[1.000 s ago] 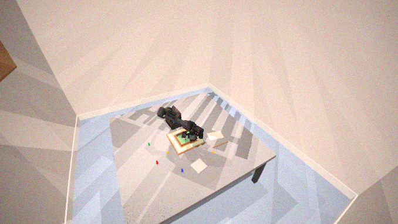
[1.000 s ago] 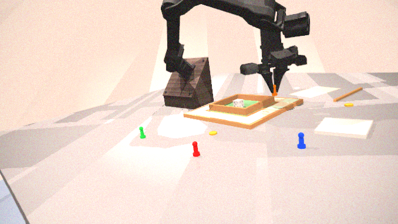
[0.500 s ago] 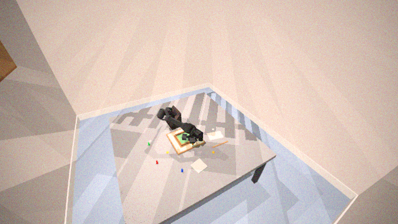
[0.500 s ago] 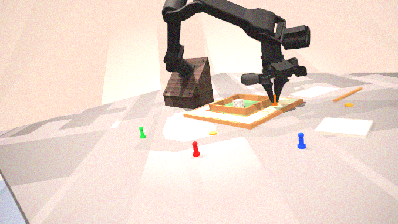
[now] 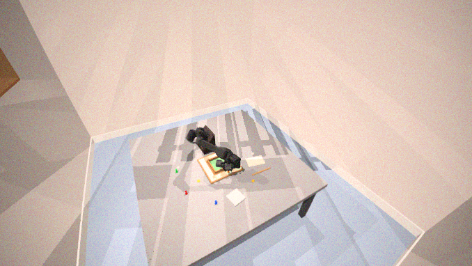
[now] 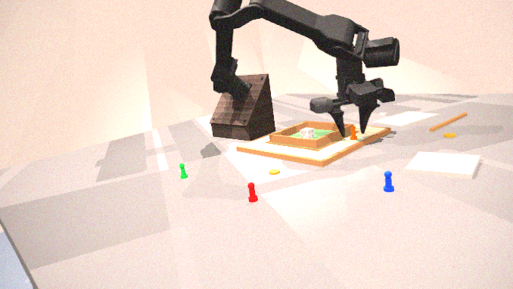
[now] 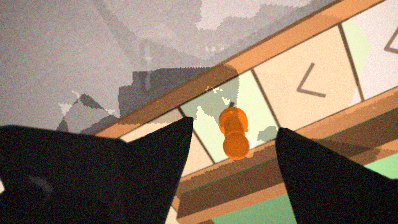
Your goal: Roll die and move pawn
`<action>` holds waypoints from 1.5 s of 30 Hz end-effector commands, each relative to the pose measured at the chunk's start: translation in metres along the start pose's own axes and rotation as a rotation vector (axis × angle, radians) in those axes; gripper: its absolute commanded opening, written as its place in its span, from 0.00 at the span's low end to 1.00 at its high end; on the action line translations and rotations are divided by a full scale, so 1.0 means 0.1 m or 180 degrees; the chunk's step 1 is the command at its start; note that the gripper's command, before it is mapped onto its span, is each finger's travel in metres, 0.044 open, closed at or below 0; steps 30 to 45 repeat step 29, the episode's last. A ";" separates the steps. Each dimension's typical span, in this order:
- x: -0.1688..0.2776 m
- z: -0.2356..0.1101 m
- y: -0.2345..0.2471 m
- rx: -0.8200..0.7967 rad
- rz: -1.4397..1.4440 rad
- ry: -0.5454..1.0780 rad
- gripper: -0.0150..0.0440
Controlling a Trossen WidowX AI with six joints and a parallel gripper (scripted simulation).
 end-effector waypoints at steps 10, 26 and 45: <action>0.02 -0.57 0.01 -0.0011 -0.0039 -0.0027 1.00; 1.10 -1.23 -0.44 -0.0100 -0.1108 -0.0026 1.00; 1.10 -1.23 -0.44 -0.0100 -0.1108 -0.0026 1.00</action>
Point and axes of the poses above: the point midway between the two fingers, 35 mm back from their tips, its own z axis out along the fingers, its own y axis across the jaws, x = y × z, the point moved 1 cm from there along -z, back along the fingers, and after that the axes turned 10 degrees about -z, right-handed, at the moved point
